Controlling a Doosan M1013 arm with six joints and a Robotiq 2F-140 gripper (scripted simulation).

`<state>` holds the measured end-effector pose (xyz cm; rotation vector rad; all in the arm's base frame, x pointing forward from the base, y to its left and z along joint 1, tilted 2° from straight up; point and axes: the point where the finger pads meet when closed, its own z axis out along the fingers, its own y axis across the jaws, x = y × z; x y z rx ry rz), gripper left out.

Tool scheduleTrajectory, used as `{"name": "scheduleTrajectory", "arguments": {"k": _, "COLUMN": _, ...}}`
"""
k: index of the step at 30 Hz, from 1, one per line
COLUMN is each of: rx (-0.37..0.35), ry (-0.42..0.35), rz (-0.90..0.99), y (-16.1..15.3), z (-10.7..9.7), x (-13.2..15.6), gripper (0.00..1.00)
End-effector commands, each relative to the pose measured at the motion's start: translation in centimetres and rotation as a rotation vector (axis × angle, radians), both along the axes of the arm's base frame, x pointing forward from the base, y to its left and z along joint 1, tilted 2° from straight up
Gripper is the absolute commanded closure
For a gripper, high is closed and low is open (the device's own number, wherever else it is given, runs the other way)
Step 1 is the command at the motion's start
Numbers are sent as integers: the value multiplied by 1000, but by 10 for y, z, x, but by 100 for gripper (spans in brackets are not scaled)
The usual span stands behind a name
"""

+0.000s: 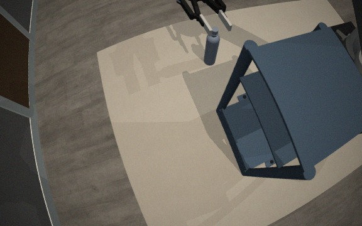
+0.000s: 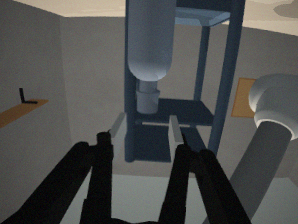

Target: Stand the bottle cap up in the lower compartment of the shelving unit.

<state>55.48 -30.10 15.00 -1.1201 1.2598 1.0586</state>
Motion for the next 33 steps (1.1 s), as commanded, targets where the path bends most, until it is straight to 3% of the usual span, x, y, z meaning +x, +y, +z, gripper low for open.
{"name": "scheduleTrajectory", "arguments": {"k": 1, "rx": 0, "ry": 3, "rz": 2, "y": 1, "z": -16, "x": 1, "gripper": 64}}
{"name": "scheduleTrajectory", "arguments": {"k": 33, "rx": 0, "ry": 3, "rz": 2, "y": 0, "z": -88, "x": 4, "gripper": 64}}
